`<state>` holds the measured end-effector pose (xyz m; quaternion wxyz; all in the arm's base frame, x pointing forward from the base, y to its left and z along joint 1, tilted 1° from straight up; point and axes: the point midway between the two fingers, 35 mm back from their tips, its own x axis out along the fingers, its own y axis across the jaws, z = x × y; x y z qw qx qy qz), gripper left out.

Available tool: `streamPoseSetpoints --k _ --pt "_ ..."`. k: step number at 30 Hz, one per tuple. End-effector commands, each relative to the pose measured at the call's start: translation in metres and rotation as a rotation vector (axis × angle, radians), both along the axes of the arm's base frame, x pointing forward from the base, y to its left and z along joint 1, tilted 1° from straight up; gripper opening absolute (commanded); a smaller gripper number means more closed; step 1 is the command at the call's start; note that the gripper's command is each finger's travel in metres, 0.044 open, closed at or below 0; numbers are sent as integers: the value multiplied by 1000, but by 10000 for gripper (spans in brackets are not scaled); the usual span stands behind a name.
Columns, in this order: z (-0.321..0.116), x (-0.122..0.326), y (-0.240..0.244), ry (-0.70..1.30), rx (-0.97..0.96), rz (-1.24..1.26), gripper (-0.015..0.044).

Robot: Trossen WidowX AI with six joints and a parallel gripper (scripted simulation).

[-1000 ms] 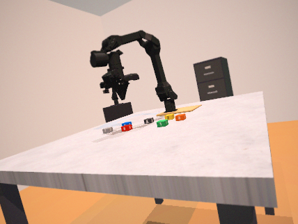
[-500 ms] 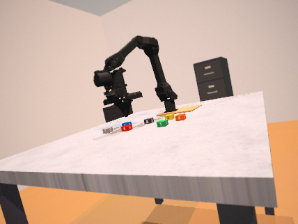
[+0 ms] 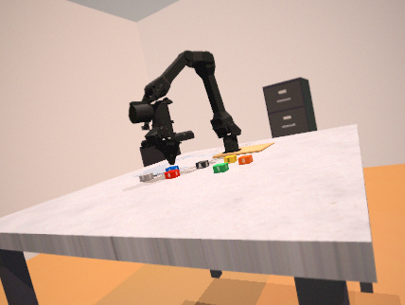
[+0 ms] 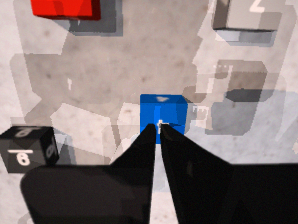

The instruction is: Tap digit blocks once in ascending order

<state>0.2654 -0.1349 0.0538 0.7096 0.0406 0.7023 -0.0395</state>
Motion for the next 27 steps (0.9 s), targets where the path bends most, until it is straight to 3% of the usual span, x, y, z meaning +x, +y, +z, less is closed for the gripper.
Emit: streamPoseSetpoints --k 1,9,13,19,27 --pt "-8 -1 0 3 1 3 20" --pt "-12 -1 1 3 1 3 20" --pt "16 -1 0 3 1 3 20" --pt "21 -1 0 3 1 3 20" --pt "99 -2 0 3 1 3 20"
